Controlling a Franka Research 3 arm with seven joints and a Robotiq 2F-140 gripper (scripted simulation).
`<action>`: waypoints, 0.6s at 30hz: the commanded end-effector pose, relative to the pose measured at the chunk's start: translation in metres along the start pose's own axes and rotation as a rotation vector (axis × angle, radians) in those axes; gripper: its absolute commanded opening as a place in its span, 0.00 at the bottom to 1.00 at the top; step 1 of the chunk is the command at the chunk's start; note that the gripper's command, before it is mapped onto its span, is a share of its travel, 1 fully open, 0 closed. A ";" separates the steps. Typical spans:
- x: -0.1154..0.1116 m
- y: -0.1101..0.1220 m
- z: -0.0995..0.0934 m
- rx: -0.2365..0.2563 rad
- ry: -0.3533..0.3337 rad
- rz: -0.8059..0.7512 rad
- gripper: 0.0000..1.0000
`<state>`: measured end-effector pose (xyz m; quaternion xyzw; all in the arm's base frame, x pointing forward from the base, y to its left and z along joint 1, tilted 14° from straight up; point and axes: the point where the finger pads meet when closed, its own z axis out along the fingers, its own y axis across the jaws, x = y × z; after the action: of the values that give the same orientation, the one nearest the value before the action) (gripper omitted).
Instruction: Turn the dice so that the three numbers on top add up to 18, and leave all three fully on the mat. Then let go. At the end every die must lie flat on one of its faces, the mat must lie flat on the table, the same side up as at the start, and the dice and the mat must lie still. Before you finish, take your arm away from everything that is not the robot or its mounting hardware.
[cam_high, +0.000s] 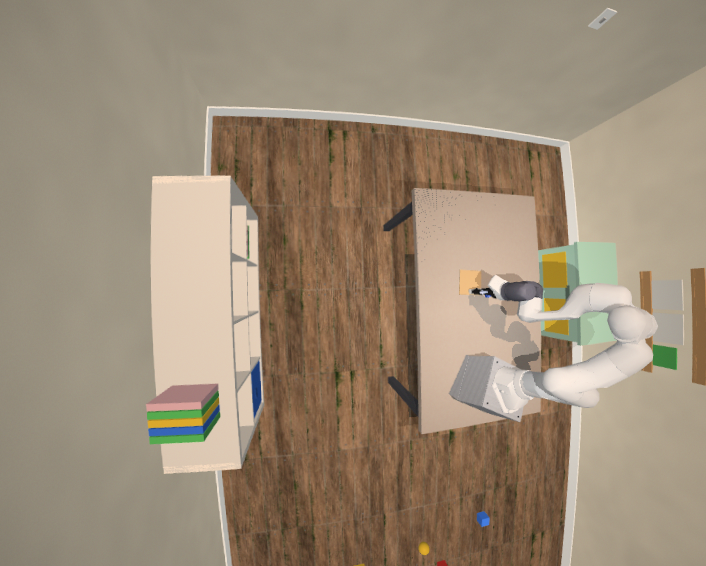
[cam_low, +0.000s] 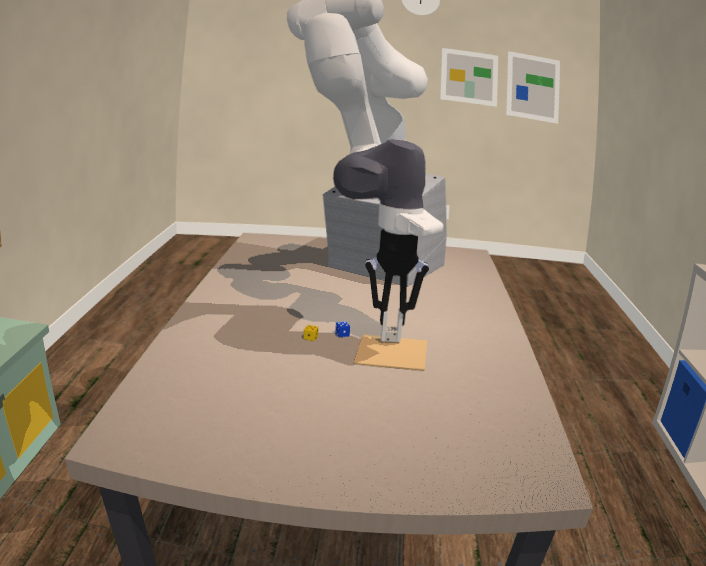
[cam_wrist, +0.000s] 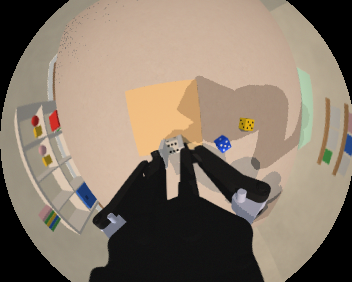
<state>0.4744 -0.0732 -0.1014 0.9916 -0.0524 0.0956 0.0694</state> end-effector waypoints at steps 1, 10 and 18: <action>0.002 -0.002 -0.001 0.003 0.005 0.006 0.13; 0.002 -0.002 -0.001 0.003 0.005 0.006 0.13; 0.002 -0.001 -0.001 0.003 0.005 0.012 0.13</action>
<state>0.4744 -0.0731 -0.1014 0.9914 -0.0558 0.0962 0.0691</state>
